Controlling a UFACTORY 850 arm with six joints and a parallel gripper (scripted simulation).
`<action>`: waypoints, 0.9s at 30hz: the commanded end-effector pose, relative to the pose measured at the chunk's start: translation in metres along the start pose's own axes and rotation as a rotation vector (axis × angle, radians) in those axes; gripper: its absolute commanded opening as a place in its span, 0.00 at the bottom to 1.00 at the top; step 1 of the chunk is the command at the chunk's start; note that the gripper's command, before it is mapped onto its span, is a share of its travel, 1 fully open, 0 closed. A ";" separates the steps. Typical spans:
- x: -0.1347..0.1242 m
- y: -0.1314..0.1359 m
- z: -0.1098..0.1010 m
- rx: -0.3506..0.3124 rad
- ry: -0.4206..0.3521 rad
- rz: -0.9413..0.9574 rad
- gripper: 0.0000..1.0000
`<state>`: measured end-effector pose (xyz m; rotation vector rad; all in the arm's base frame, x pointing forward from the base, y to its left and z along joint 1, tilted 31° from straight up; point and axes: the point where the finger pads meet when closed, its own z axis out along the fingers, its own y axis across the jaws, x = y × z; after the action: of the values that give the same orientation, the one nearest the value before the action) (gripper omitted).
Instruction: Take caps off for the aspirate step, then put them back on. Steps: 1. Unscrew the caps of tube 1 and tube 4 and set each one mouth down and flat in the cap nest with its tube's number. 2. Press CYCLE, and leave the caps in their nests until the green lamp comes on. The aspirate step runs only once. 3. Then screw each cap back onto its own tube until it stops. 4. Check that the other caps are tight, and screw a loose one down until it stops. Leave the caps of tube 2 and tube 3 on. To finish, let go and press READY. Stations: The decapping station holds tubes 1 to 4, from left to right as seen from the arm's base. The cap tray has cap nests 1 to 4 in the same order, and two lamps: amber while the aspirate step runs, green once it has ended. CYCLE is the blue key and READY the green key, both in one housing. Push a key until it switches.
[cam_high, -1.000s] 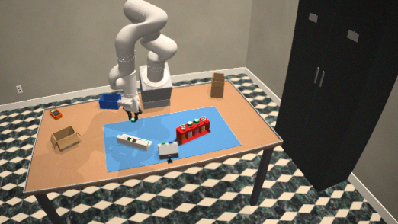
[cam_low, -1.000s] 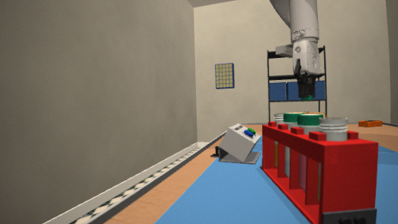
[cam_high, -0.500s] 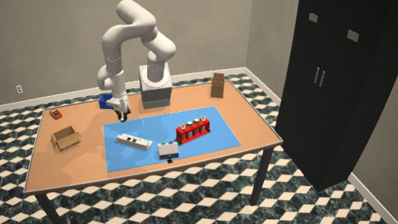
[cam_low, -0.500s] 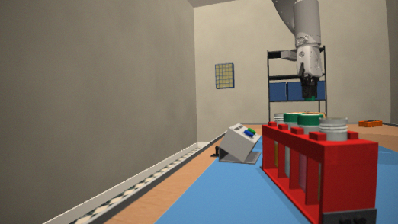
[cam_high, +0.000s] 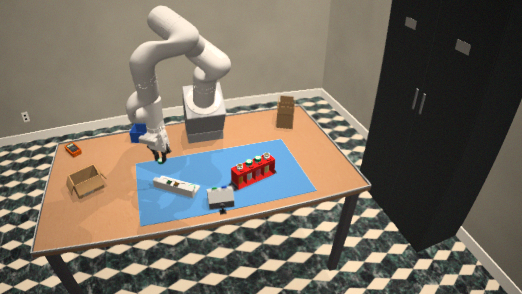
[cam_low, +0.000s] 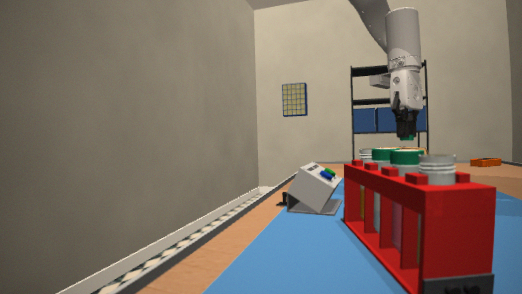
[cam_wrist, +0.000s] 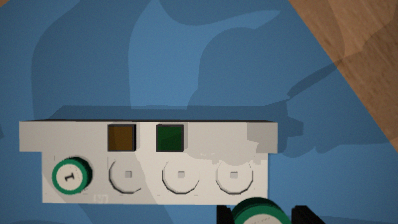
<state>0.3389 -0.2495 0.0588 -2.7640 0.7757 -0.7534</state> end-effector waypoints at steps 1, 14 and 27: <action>0.001 0.000 0.028 -0.001 0.003 0.000 0.00; 0.002 0.001 0.083 -0.001 0.003 0.000 0.00; 0.002 0.001 0.106 -0.001 0.003 0.000 0.00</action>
<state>0.3932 -0.2477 -0.0299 -2.7646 0.7760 -0.7568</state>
